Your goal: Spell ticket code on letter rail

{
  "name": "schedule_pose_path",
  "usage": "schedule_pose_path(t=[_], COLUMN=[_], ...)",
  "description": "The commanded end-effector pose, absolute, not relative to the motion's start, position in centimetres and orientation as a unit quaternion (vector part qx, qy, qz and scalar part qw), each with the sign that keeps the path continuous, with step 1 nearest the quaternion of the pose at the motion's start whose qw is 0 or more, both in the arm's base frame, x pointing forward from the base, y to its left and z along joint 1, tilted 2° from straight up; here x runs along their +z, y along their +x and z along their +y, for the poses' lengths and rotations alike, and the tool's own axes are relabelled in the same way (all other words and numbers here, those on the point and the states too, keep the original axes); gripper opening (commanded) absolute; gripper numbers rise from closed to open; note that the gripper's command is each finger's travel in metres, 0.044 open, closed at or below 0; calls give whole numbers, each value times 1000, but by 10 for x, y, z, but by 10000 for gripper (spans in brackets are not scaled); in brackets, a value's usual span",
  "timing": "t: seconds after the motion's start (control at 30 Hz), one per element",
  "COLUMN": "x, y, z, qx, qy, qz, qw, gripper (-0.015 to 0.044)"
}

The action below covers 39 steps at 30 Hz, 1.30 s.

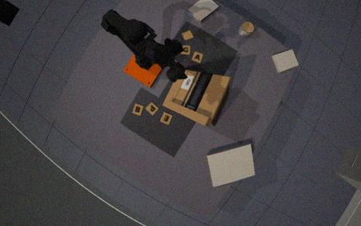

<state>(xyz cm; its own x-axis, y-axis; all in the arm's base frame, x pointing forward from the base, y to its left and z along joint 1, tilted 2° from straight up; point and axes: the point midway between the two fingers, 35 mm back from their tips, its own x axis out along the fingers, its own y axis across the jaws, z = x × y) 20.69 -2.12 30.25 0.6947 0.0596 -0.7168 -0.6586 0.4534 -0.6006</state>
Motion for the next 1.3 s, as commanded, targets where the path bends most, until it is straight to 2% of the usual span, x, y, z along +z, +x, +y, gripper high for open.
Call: schedule_pose_path(t=[0.0,0.7,0.9,1.27], x=[330,330,338,338], y=[228,228,218,218], z=[-27,-27,1,2], qx=[328,328,329,329], qy=[-582,-582,-582,-582], qz=[269,269,269,269], qw=[693,693,694,694], gripper=[440,440,440,440])
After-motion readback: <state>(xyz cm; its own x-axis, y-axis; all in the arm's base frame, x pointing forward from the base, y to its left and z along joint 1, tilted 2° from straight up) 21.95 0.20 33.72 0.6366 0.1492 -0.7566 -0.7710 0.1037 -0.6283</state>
